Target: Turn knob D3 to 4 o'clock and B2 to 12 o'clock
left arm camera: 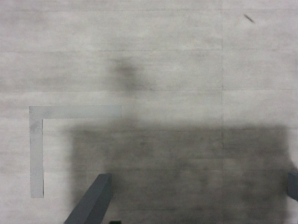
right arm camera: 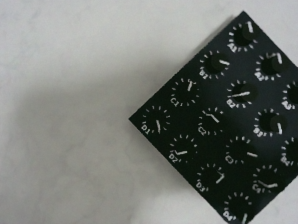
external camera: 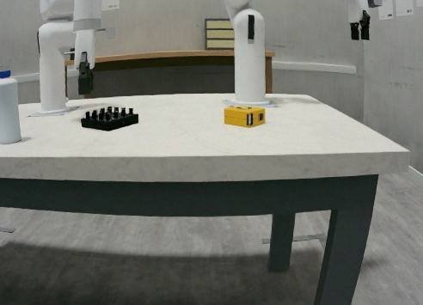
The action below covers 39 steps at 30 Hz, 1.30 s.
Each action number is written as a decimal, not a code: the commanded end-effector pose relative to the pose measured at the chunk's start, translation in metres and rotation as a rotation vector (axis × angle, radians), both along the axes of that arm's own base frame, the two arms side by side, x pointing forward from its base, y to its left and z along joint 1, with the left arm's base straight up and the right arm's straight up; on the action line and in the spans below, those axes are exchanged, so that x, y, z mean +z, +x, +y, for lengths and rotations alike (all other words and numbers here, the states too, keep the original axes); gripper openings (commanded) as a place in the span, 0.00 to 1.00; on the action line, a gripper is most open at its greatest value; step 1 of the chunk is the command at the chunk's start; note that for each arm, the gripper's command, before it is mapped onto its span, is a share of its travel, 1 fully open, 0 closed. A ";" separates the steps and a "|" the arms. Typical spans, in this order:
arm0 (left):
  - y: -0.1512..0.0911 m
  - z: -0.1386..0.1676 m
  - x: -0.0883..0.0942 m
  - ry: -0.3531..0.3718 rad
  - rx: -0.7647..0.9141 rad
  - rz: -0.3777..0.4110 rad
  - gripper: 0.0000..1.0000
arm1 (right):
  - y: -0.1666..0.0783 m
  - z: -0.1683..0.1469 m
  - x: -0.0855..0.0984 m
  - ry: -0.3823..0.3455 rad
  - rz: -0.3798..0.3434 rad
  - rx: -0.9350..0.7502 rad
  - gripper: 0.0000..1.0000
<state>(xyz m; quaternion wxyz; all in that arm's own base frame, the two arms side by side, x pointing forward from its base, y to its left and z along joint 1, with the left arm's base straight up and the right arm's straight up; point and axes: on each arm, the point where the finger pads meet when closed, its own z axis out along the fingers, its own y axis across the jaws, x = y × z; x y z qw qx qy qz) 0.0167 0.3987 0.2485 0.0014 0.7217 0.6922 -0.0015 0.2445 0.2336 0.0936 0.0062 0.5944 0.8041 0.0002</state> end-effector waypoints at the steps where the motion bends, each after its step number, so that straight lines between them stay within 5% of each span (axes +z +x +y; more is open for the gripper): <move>1: 0.000 0.001 0.002 0.004 0.000 0.000 1.00 | 0.002 0.006 0.002 0.008 0.008 0.156 1.00; 39: 0.000 0.001 0.002 0.004 0.000 0.000 1.00 | 0.008 0.050 0.010 0.000 0.010 1.376 1.00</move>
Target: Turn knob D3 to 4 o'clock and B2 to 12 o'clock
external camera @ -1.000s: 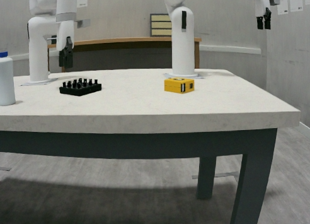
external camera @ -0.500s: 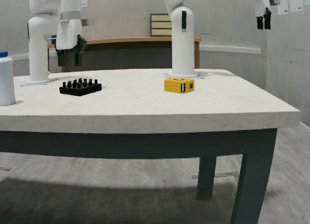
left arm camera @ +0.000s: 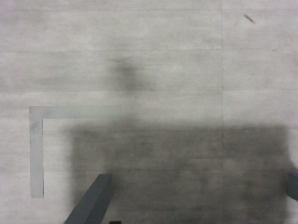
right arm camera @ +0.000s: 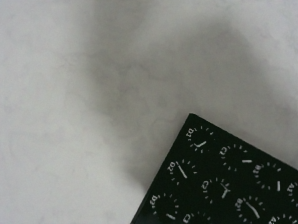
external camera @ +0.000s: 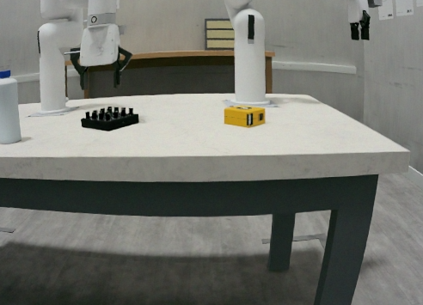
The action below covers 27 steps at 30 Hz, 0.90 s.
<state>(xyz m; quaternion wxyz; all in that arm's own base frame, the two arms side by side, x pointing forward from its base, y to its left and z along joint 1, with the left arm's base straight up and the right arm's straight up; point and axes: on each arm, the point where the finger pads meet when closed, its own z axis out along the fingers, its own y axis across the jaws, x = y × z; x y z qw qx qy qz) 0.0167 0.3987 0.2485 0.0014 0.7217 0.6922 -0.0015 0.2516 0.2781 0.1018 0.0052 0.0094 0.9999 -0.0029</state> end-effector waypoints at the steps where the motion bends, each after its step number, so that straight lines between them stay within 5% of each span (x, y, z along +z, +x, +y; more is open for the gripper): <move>1: 0.000 0.001 0.002 0.004 0.000 0.000 1.00 | 0.001 0.006 0.002 0.008 0.008 0.156 1.00; 27: 0.000 0.001 0.002 0.004 0.000 0.000 1.00 | 0.003 0.036 0.005 0.002 0.009 0.963 1.00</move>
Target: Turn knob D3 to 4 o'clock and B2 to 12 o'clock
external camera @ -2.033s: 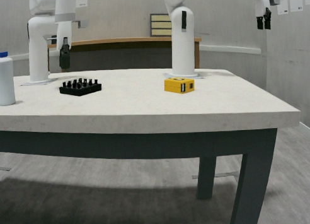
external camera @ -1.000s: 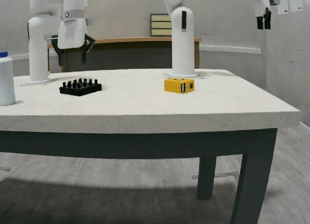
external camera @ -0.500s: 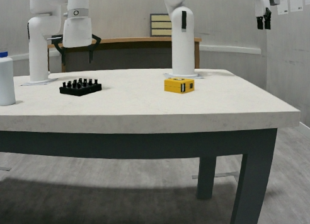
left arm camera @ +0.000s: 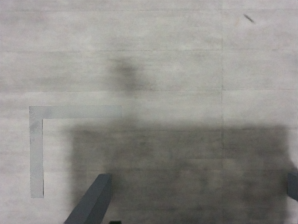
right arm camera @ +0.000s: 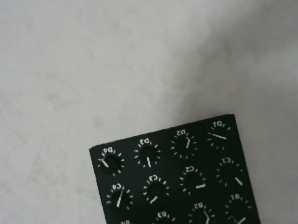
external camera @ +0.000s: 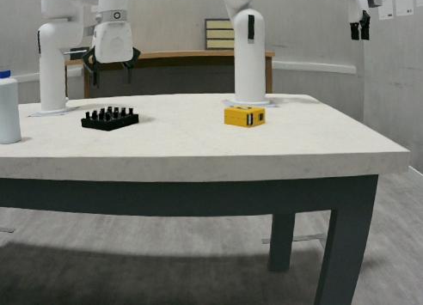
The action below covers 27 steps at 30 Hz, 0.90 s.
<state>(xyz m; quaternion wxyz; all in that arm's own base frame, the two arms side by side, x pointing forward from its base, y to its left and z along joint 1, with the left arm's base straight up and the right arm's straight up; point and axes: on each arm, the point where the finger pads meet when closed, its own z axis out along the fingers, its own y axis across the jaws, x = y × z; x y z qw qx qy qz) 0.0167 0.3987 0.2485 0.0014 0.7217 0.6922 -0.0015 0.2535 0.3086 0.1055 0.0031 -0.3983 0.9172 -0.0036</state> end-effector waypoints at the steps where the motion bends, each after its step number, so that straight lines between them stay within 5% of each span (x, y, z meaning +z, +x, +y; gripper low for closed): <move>1: 0.000 0.001 0.002 0.004 0.000 0.000 1.00 | 0.001 0.007 0.002 0.006 0.006 0.156 1.00; 15: 0.000 0.001 0.002 0.004 0.000 0.000 1.00 | 0.001 0.011 0.002 0.006 0.006 0.280 1.00; 16: 0.000 0.001 0.002 0.004 0.000 0.000 1.00 | 0.001 0.011 0.002 0.006 0.006 0.280 0.21; 27: 0.000 0.001 0.002 0.004 0.000 0.000 1.00 | 0.001 0.011 0.002 0.006 0.006 0.280 0.21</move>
